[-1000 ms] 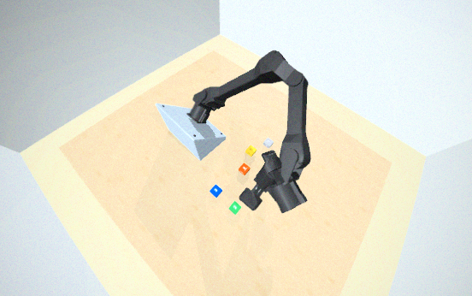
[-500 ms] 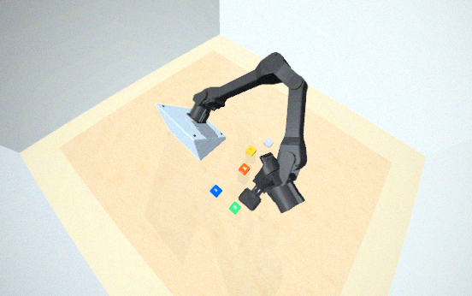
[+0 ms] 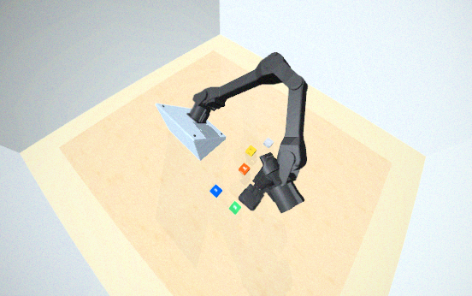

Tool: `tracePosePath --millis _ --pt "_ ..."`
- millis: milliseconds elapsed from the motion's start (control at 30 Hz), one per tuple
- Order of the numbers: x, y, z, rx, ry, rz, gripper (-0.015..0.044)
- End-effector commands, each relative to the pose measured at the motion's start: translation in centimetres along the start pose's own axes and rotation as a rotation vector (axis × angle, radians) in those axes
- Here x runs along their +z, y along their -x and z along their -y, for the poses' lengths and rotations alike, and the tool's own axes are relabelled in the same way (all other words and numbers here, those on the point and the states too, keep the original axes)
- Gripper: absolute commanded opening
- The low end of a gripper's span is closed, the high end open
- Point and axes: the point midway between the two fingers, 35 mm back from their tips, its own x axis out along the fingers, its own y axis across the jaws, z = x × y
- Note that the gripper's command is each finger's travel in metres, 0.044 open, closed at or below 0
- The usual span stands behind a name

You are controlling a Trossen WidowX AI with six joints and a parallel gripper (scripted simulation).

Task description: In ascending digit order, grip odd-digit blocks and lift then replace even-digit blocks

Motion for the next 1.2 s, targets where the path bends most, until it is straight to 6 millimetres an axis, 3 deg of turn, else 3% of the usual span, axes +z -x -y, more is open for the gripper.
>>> tracePosePath --millis 0,333,700,833,967,1100,1167 --pt "0.0 0.0 0.0 0.004 -0.005 0.003 0.0120" --pt "0.0 0.0 0.0 0.004 -0.005 0.003 0.0120" --pt "0.0 0.0 0.0 0.004 -0.005 0.003 0.0400" --pt "0.0 0.3 0.0 0.004 -0.005 0.003 0.0400" --pt "0.0 3.6 0.0 0.002 -0.006 0.002 0.0400" --pt "0.0 3.6 0.0 0.002 -0.006 0.002 0.0400" --pt "0.0 4.1 -1.1 0.002 -0.006 0.002 0.0400"
